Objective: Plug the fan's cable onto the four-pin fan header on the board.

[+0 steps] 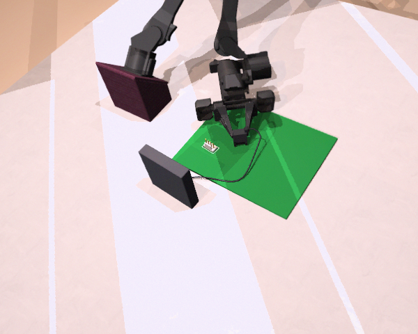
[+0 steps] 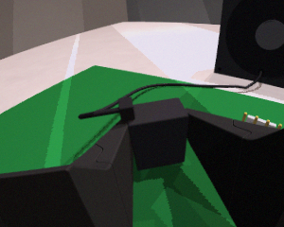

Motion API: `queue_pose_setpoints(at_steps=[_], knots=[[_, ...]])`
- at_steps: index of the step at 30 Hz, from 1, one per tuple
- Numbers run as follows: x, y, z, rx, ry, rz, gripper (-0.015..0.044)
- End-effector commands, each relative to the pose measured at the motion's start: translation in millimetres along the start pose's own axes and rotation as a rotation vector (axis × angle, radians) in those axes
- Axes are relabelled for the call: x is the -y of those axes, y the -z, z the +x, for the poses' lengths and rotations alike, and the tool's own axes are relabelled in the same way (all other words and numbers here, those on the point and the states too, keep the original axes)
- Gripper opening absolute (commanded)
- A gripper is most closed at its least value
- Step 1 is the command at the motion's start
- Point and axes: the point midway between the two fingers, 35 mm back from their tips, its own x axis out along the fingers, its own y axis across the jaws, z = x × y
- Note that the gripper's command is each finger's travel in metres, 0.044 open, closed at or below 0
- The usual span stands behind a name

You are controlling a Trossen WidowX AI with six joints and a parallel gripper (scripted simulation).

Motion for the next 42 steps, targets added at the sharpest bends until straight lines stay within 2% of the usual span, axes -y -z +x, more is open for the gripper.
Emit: queue_pose_setpoints(at_steps=[1,4,12,35,42], knots=[[0,0,0,0.000,0.000,0.000,0.0000],[0,0,0,0.000,0.000,0.000,0.0000],[0,0,0,0.000,0.000,0.000,0.0205],[0,0,0,0.000,0.000,0.000,0.0205],[-4,-5,-18,-0.003,0.002,0.001,0.0205]])
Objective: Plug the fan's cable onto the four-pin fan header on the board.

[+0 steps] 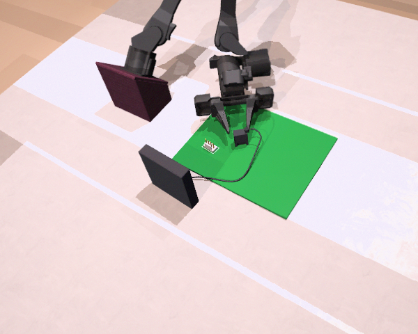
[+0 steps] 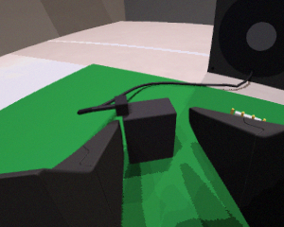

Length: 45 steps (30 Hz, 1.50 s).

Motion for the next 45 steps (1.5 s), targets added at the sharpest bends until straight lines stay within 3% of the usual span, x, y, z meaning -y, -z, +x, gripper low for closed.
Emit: queue_pose_setpoints(at_steps=[1,29,45], knots=[[-6,-5,-10,0.005,-0.011,0.015,0.0205],[1,-38,-89,0.005,-0.013,0.015,0.0205],[20,-31,-68,-0.228,0.217,-0.197,0.0205]])
